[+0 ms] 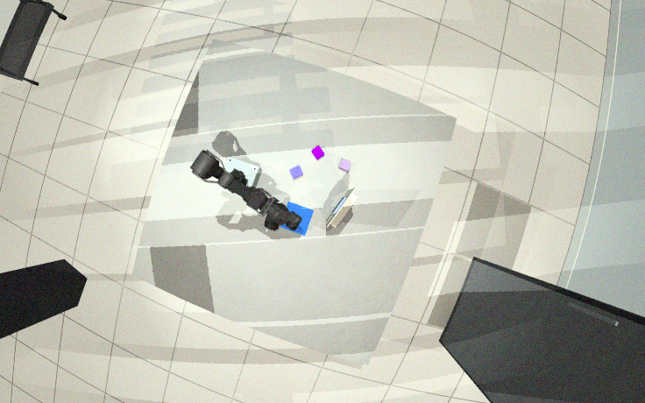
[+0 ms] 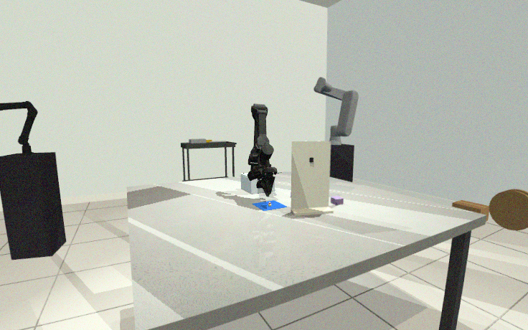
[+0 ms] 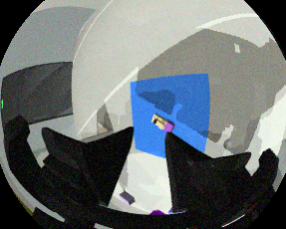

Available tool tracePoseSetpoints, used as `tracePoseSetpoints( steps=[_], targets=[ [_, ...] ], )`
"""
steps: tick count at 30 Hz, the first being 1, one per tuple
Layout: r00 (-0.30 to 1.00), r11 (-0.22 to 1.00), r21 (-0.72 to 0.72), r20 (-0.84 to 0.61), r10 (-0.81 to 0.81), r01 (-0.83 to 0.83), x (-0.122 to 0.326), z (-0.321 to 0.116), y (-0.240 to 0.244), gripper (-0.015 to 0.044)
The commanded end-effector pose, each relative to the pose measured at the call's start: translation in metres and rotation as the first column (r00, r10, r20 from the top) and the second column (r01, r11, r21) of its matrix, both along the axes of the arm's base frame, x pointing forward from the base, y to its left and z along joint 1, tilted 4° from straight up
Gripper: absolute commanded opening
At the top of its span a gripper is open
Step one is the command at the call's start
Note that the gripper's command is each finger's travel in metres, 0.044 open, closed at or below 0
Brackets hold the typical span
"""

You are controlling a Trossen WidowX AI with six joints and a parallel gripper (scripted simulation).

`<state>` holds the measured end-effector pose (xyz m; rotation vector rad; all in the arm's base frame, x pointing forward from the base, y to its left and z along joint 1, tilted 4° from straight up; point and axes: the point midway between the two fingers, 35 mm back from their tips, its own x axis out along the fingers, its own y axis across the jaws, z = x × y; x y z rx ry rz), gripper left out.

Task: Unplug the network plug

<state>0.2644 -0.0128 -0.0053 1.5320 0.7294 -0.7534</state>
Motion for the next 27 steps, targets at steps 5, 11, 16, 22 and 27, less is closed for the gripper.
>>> tracePoseSetpoints(
  steps=[5, 11, 16, 22, 27],
  targets=[
    [1.0, 1.0, 0.002, 0.008, 0.005, -0.005, 0.003, 0.012, -0.001, 0.0156],
    [1.0, 1.0, 0.001, 0.008, 0.005, -0.005, 0.004, 0.018, -0.001, 0.0156],
    [1.0, 1.0, 0.001, 0.008, 0.005, -0.005, 0.004, 0.024, -0.002, 0.0156],
    [1.0, 1.0, 0.001, 0.008, 0.005, -0.005, 0.004, 0.031, -0.002, 0.0156],
    [1.0, 1.0, 0.001, 0.008, 0.005, -0.005, 0.003, 0.037, -0.003, 0.0156]
  ],
)
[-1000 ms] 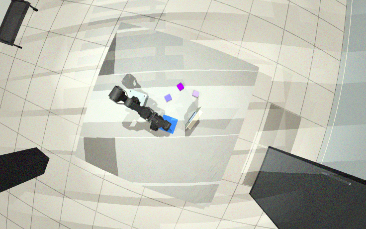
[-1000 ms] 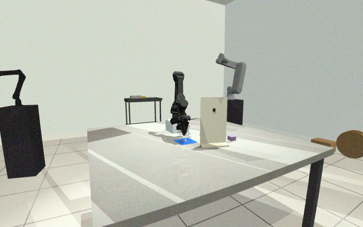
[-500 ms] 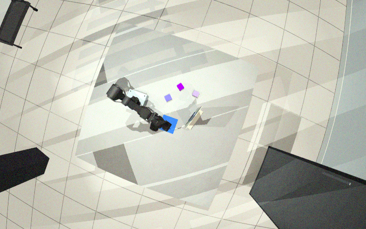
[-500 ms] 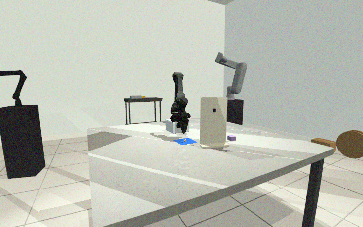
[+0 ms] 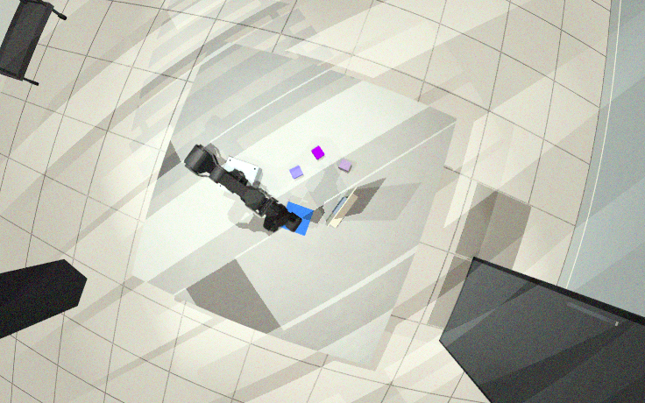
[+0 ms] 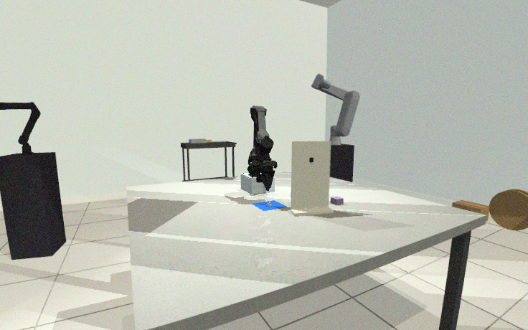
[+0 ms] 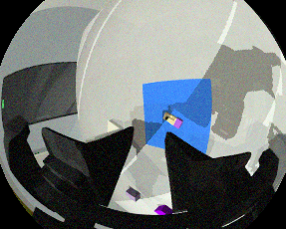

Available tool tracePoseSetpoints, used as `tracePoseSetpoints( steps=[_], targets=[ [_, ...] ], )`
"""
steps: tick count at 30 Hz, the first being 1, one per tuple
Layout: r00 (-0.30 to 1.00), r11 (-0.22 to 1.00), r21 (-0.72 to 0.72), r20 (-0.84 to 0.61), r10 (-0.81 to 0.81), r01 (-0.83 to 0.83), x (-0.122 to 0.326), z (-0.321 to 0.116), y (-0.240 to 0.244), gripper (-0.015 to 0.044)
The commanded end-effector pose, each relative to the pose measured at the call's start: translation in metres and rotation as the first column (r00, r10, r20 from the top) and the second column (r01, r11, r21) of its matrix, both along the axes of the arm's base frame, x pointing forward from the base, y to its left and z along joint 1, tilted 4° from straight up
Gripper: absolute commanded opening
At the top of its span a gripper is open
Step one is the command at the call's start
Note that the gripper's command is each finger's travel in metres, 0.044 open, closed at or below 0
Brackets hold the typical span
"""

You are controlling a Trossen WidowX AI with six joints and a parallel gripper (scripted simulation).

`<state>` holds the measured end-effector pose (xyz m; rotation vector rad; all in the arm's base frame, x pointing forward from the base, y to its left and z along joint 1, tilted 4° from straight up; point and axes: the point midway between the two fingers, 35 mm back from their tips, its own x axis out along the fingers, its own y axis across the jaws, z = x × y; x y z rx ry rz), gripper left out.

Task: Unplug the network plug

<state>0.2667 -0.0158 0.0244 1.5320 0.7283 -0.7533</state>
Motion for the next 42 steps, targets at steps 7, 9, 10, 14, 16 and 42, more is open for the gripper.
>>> tracePoseSetpoints(
  steps=[7, 9, 10, 14, 16, 42],
  targets=[
    [1.0, 1.0, 0.002, 0.007, 0.005, -0.005, 0.0, 0.015, 0.0, 0.0156],
    [1.0, 1.0, 0.002, 0.007, 0.005, -0.005, 0.0, 0.018, -0.001, 0.0156],
    [1.0, 1.0, 0.002, 0.007, 0.005, -0.005, 0.0, 0.019, -0.001, 0.0156],
    [1.0, 1.0, 0.001, 0.007, 0.005, -0.005, -0.001, 0.023, -0.001, 0.0156],
    [1.0, 1.0, 0.001, 0.007, 0.005, -0.005, -0.002, 0.026, -0.001, 0.0156],
    [1.0, 1.0, 0.0, 0.0, 0.0, 0.0, -0.007, 0.055, -0.004, 0.0156]
  ],
)
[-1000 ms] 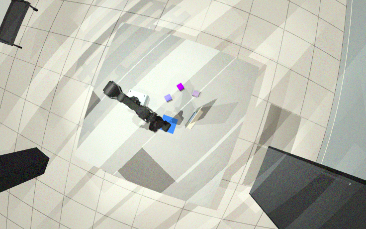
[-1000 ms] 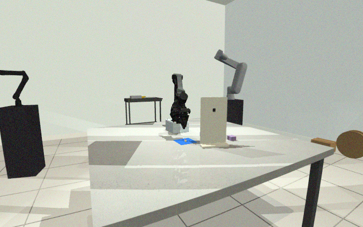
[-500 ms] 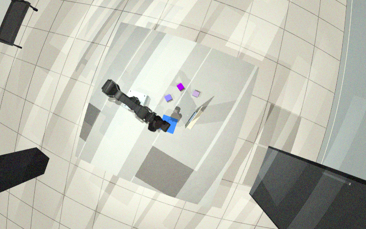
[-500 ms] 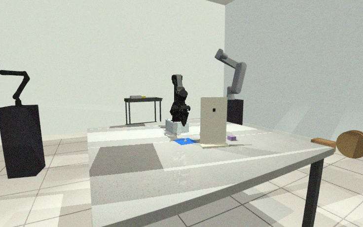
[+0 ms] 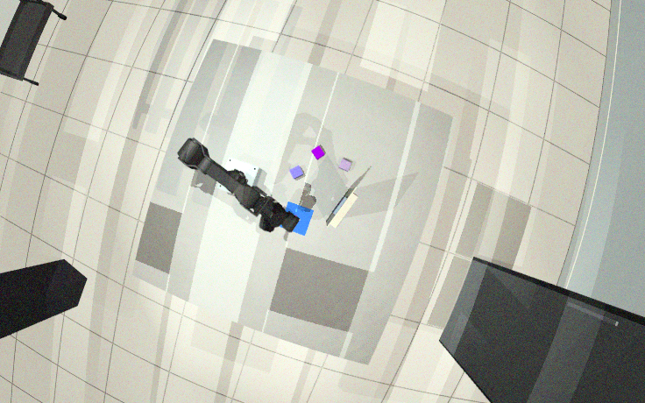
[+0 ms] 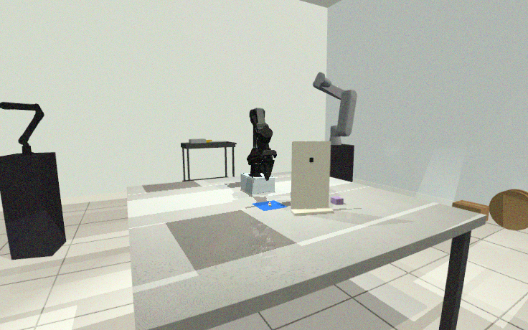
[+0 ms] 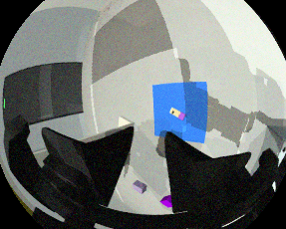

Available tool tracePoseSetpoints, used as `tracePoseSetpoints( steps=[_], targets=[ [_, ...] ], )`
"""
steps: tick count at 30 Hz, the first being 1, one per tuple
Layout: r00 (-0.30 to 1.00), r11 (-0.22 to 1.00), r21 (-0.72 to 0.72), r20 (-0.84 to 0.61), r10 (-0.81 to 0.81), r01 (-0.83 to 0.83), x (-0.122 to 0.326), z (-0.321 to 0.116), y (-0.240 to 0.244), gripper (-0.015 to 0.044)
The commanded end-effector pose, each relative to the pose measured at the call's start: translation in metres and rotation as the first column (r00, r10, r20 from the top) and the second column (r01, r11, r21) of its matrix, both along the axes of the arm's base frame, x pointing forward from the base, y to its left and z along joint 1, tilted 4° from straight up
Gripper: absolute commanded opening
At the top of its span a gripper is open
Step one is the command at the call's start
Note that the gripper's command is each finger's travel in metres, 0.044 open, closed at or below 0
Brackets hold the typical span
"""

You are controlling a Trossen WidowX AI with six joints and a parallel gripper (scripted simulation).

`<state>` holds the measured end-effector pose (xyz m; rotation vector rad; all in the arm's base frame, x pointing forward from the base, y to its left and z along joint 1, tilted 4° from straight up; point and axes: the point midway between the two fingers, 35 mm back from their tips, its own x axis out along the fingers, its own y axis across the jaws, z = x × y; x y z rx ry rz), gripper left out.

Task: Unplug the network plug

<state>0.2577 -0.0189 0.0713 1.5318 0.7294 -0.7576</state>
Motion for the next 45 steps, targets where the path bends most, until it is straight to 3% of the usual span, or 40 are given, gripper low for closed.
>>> tracePoseSetpoints(
  steps=[1, 32, 42, 45],
  targets=[
    [1.0, 1.0, 0.0, 0.004, 0.002, -0.002, 0.003, 0.012, -0.001, 0.0156],
    [1.0, 1.0, 0.0, 0.01, 0.006, -0.006, -0.005, 0.106, -0.006, 0.0156],
    [1.0, 1.0, 0.0, 0.01, 0.006, -0.006, -0.005, 0.106, -0.006, 0.0419],
    [1.0, 1.0, 0.0, 0.01, 0.006, -0.006, -0.005, 0.106, -0.006, 0.044]
  ],
)
